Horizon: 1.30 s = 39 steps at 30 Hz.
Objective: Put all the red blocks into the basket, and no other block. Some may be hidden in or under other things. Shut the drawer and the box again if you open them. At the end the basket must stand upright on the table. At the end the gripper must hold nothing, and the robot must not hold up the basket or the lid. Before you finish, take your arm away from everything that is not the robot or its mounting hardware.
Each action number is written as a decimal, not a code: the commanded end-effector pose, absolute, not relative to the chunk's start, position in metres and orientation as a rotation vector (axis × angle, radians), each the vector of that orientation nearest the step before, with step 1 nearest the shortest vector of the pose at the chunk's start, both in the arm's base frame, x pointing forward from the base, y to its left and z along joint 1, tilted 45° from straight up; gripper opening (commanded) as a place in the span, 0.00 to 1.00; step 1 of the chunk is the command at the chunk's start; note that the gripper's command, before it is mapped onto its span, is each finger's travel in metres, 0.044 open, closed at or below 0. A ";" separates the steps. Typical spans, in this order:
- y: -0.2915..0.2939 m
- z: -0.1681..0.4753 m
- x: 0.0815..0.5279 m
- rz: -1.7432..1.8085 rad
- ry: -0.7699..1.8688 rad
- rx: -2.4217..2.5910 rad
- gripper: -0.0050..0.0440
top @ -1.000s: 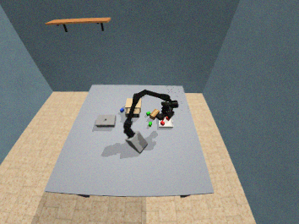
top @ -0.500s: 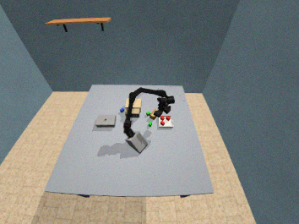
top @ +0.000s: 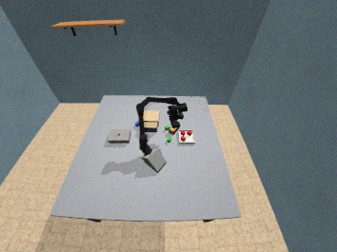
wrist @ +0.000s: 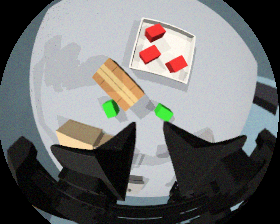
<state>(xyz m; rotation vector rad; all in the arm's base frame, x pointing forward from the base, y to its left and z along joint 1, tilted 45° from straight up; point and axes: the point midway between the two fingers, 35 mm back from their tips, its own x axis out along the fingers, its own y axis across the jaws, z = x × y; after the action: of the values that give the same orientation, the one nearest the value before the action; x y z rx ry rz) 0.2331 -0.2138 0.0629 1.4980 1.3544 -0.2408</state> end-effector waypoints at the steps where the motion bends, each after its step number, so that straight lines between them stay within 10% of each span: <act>1: -0.185 0.091 0.234 -0.030 1.322 1.238 0.40; 39: -0.049 0.162 0.192 1.080 0.615 -0.613 0.40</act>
<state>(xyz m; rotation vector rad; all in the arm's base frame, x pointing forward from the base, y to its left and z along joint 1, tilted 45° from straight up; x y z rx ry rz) 0.2015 -0.0684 0.1585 -0.3687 0.7588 0.9625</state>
